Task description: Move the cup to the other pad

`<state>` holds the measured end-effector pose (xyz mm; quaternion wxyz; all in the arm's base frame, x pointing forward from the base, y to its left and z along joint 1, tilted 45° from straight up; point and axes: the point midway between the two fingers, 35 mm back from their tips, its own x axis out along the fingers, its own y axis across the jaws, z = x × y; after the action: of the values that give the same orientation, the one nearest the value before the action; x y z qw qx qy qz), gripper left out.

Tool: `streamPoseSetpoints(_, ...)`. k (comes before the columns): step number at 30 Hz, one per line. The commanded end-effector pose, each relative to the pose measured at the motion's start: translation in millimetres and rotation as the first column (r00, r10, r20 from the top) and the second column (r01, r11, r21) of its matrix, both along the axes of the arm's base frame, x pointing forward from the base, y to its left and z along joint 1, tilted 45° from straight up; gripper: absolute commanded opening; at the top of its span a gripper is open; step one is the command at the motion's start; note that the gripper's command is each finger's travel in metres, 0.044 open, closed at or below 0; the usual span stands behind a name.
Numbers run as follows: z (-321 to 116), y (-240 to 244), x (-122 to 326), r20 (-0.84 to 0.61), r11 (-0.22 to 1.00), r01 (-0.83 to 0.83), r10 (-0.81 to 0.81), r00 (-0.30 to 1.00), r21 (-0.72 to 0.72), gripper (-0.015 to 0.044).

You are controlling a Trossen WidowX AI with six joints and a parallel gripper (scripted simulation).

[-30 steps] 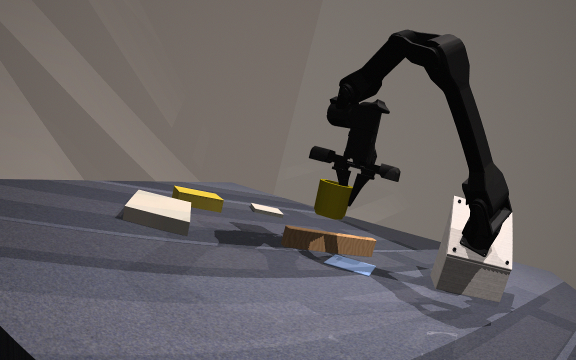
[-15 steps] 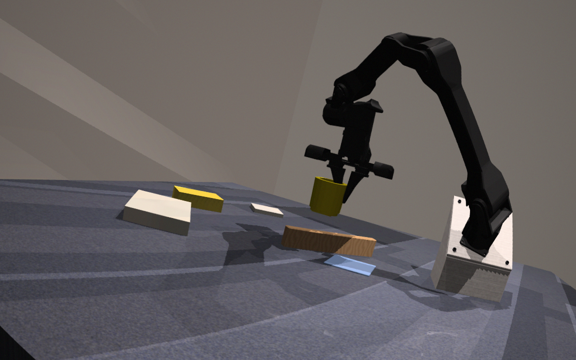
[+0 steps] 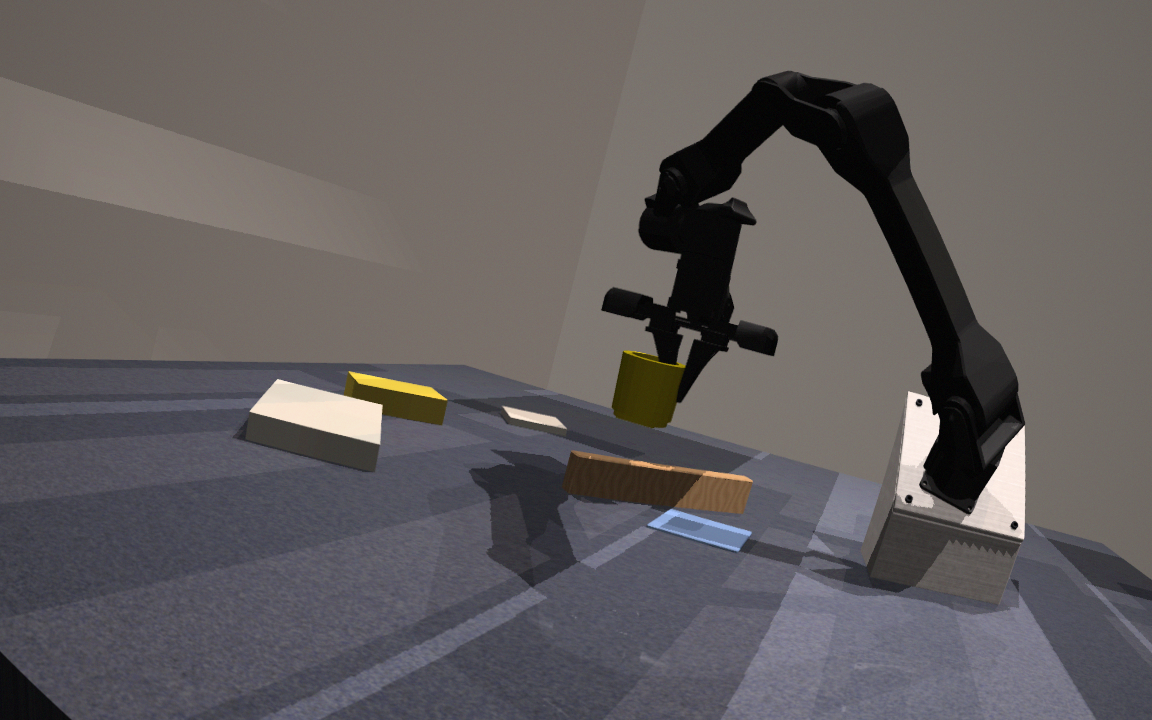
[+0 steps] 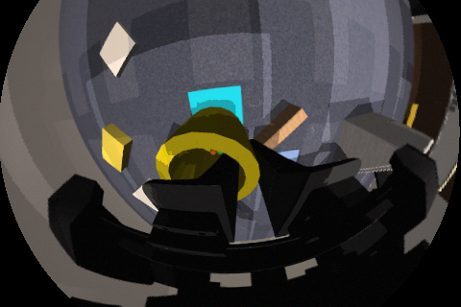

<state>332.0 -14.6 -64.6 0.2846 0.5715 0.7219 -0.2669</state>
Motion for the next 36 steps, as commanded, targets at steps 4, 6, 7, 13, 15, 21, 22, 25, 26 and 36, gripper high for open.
streamPoseSetpoints(4,-6,3,1,0.004,1.0,-0.005,0.005,1.0,-0.004,0.0)
streamPoseSetpoints(6,-8,5,0,0.004,1.0,-0.005,0.005,1.0,-0.004,0.0)
streamPoseSetpoints(7,-10,7,0,0.004,1.0,-0.005,0.005,1.0,-0.004,0.0)
streamPoseSetpoints(13,-19,14,-1,0.004,1.0,-0.005,0.005,1.0,-0.004,0.0)
streamPoseSetpoints(15,-22,17,-1,0.004,1.0,-0.005,0.005,1.0,-0.004,0.0)
streamPoseSetpoints(21,-31,24,-3,0.004,1.0,-0.005,0.005,1.0,-0.003,0.0)
streamPoseSetpoints(22,-32,26,-3,0.004,1.0,-0.005,0.005,1.0,-0.003,0.0)
streamPoseSetpoints(25,-36,29,-4,0.004,1.0,-0.005,0.005,1.0,-0.003,0.0)
streamPoseSetpoints(26,-38,31,-5,0.004,1.0,-0.005,0.005,1.0,-0.003,0.0)
streamPoseSetpoints(36,-45,37,-6,0.009,1.0,-0.011,0.011,1.0,-0.007,0.0)
